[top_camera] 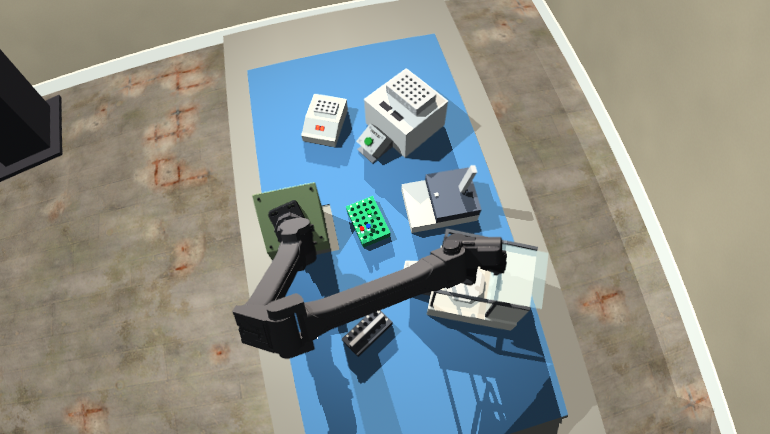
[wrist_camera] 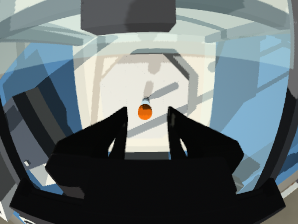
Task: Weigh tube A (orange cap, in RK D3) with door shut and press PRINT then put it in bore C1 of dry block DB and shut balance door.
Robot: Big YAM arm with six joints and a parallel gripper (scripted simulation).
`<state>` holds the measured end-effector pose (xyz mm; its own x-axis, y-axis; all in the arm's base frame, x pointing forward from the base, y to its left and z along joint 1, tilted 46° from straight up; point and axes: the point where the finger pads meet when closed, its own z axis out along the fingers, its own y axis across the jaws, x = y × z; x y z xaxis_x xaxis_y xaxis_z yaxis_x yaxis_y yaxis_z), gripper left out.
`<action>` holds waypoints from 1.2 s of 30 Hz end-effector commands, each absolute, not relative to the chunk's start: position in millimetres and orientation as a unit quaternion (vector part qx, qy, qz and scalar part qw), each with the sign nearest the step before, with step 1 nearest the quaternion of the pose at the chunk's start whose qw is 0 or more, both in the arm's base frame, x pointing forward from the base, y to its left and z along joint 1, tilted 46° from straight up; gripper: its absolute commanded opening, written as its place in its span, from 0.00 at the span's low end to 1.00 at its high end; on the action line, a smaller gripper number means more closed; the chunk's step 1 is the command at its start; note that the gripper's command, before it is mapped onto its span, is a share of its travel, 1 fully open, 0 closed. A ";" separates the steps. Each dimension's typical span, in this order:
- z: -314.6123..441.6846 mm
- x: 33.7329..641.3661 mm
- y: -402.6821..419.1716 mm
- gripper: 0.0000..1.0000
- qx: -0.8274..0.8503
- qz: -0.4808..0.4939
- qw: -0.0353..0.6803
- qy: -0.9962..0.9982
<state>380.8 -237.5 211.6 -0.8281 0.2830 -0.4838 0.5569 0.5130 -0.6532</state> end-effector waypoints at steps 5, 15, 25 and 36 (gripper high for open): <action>199.7 384.8 -232.0 0.36 0.232 -0.427 0.153 0.861; 197.8 379.0 -244.1 0.36 0.242 -0.428 0.149 0.858; 195.1 378.2 -247.0 0.36 0.242 -0.429 0.149 0.858; 191.3 377.2 -250.8 0.36 0.242 -0.428 0.149 0.858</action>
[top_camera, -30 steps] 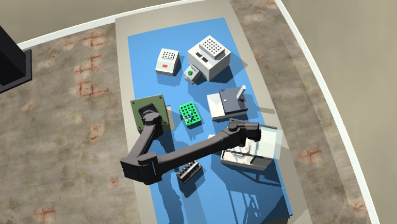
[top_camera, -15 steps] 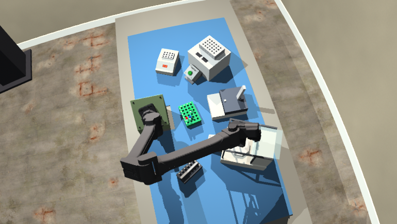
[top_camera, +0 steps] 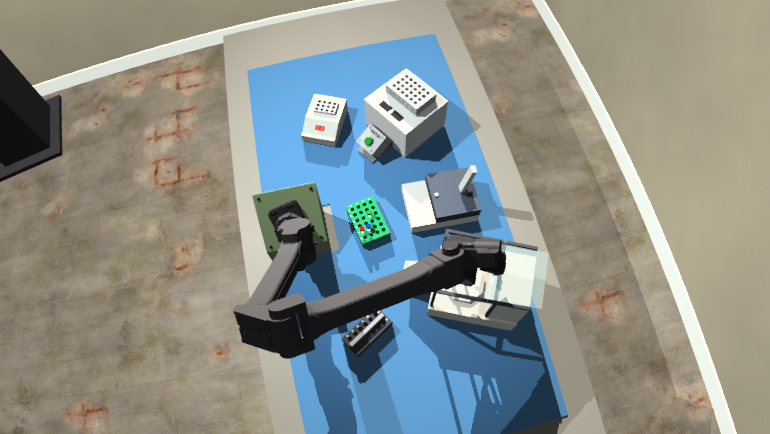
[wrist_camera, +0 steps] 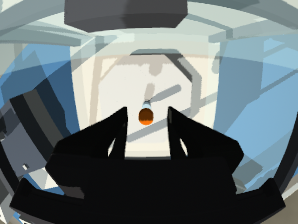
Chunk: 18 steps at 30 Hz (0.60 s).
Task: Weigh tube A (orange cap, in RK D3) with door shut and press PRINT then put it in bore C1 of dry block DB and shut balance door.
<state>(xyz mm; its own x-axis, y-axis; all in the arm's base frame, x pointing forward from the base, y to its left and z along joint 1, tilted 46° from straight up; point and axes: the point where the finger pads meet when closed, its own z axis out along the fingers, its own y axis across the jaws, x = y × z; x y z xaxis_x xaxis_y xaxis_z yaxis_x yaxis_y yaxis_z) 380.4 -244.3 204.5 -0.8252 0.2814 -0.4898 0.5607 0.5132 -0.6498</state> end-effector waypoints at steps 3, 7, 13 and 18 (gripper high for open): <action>190.2 377.0 -251.9 0.36 0.242 -0.428 0.149 0.858; 189.5 376.8 -252.6 0.36 0.242 -0.428 0.149 0.858; 187.5 376.2 -254.7 0.36 0.242 -0.428 0.149 0.858; 185.7 375.6 -256.2 0.36 0.242 -0.429 0.149 0.858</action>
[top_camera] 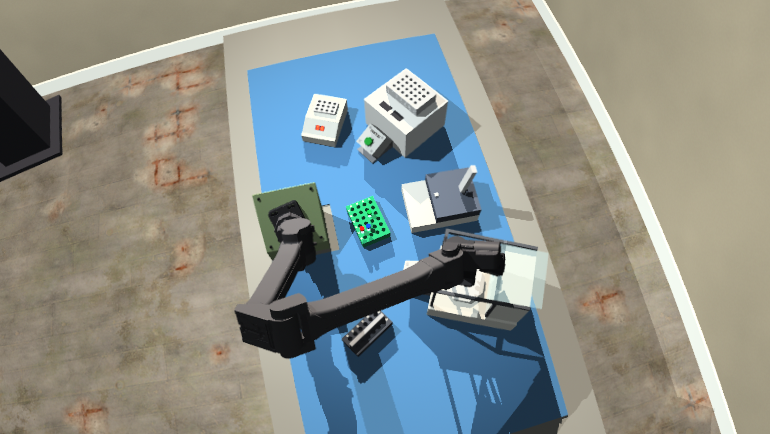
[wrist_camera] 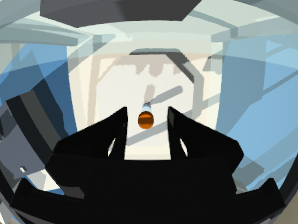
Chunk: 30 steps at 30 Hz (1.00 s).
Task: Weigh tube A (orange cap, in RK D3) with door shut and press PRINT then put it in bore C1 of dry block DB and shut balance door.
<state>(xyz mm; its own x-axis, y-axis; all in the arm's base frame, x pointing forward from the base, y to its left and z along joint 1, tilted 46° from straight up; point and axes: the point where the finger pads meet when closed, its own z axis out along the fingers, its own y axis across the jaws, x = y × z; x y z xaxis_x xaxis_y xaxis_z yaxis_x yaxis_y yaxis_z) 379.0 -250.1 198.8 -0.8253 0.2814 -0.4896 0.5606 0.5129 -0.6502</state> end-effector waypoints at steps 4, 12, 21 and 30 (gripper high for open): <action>185.2 375.2 -255.8 0.36 0.241 -0.429 0.148 0.858; 185.0 376.2 -253.8 0.36 0.239 -0.428 0.148 0.859; 185.1 376.2 -253.8 0.36 0.239 -0.428 0.148 0.859; 185.1 376.2 -253.8 0.36 0.239 -0.428 0.148 0.859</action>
